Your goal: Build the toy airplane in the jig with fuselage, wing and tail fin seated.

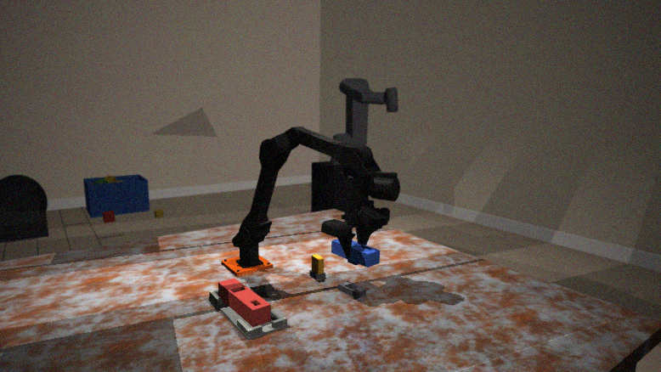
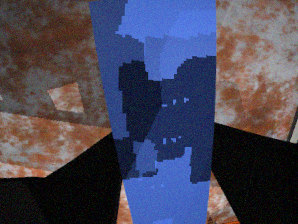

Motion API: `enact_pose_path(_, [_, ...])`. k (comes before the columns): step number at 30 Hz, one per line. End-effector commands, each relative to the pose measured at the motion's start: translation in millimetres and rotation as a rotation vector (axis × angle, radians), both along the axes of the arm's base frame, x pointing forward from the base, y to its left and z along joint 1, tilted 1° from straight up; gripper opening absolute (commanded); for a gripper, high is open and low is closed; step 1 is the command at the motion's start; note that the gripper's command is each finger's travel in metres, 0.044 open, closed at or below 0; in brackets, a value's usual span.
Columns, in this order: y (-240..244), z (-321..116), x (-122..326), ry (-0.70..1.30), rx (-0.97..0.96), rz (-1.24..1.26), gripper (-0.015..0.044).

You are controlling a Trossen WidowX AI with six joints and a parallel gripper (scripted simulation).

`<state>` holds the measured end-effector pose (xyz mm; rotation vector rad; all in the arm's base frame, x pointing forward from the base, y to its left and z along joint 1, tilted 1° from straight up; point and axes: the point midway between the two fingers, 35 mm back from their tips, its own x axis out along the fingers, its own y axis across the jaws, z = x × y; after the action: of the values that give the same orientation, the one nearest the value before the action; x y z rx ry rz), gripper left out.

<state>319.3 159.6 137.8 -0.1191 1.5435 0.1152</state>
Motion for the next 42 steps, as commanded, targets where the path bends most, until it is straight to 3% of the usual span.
enact_pose_path(1, [-0.3,15.4,-1.2,-0.006,0.004,-0.007,0.0000])
enact_pose_path(12, [-2.8,45.6,-6.7,-0.007,0.006,-0.015,0.0000])
enact_pose_path(42, [-92.2,35.5,2.6,-0.007,-0.012,0.398,0.0000])
